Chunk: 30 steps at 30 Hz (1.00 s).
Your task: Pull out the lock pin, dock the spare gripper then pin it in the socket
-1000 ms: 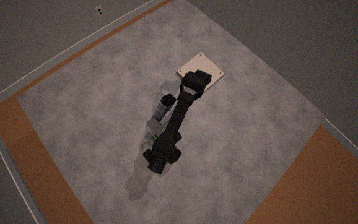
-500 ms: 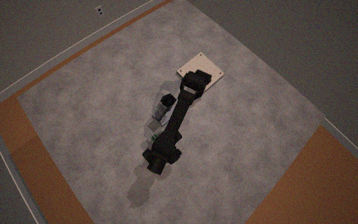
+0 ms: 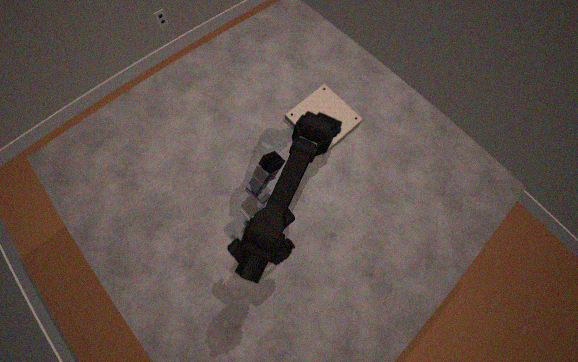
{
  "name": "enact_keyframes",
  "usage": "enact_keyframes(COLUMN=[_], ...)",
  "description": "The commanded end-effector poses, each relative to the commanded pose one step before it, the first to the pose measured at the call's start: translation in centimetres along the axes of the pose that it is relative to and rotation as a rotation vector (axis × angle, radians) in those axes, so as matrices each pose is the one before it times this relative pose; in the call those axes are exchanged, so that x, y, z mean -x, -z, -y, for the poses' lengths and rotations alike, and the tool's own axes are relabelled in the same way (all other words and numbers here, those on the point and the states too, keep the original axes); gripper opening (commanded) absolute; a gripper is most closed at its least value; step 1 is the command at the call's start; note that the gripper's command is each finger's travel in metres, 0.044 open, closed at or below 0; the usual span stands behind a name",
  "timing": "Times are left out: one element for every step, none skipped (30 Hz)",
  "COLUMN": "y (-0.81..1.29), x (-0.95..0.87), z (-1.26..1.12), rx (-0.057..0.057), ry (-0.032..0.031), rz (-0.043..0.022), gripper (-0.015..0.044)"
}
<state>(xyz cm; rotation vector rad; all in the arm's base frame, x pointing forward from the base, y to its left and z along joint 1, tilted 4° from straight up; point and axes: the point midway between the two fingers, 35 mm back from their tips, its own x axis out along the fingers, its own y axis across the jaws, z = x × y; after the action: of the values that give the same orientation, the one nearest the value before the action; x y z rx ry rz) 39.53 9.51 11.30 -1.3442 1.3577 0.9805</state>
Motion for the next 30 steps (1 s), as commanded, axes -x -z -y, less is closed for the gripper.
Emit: enact_keyframes(y=[0.341, 0.041, 0.014, 0.0, -0.149, 0.0, 0.0, 0.0, 0.0, 0.0, 0.001, 0.002, 0.002, 0.003, 0.002, -0.031, -0.005, -0.009, -0.012, -0.015, -0.018, -0.019, -0.018, -0.018, -0.016, -0.013, -0.011, -0.009, -0.007, -0.005], x=[1.396, 0.131, 0.044, 0.0, -0.72, 0.0, 0.0, 0.0, 0.0, 0.0, 0.004, 0.006, 0.009, 0.013, 0.008, -0.149, 0.03, 0.05, 0.069, 0.087, 0.104, 0.111, 0.109, 0.106, 0.104, 0.107, 0.104, 0.101, 0.098, 0.095], z=[-0.047, -0.014, -0.005, 0.0, 0.036, 0.0, 0.0, 0.0, 0.0, 0.0, -0.004, -0.007, -0.01, -0.014, -0.01, -0.01, -0.065, -0.109, -0.152, -0.197, -0.241, -0.264, -0.267, -0.268, -0.273, -0.288, -0.29, -0.292, -0.293, -0.294], rx=[-0.0023, 0.0, 0.0, 0.0, 0.001, 0.0, 0.0, 0.0, 0.0, 0.0, 0.0037, 0.0059, 0.0088, 0.0124, 0.0082, -0.0191, 0.0006, 0.001, 0.0014, 0.0019, 0.0023, 0.0025, 0.0025, 0.0025, 0.002, 0.0003, 0.0003, 0.0003, 0.0003, 0.0003], ry=[0.01156, -0.00001, 0.0, 0.0, -0.00779, 0.0, 0.0, 0.0, 0.0, 0.0, 0.00107, 0.00172, 0.00256, 0.00364, 0.00243, -0.00958, 0.00004, 0.00007, 0.0001, 0.00012, 0.00014, 0.00015, 0.00015, 0.00014, 0.00009, -0.0001, -0.0001, -0.0001, -0.00009, -0.00009], rz=[0.00936, -0.00001, 0.0, 0.0, -0.00771, 0.0, 0.0, 0.0, 0.0, 0.0, 0.00047, 0.00074, 0.00108, 0.00149, 0.00096, -0.0037, 0.00038, 0.00064, 0.00089, 0.00115, 0.0014, 0.00152, 0.00152, 0.00152, 0.00117, -0.00014, -0.00014, -0.00015, -0.00015, -0.00016], gripper=[0.0, 0.0, 0.0, 0.0, 0.0008, 0.0001, 0.0, 0.0, 0.0, 0.0, 0.0, 0.0, 0.0, 0.0, 0.0, 0.0008, 0.0001, 0.0, 0.0, 0.0, 0.0, 0.0, 0.0, 0.0, 0.0, 0.0, 0.0, 0.0, 0.0, 0.0])
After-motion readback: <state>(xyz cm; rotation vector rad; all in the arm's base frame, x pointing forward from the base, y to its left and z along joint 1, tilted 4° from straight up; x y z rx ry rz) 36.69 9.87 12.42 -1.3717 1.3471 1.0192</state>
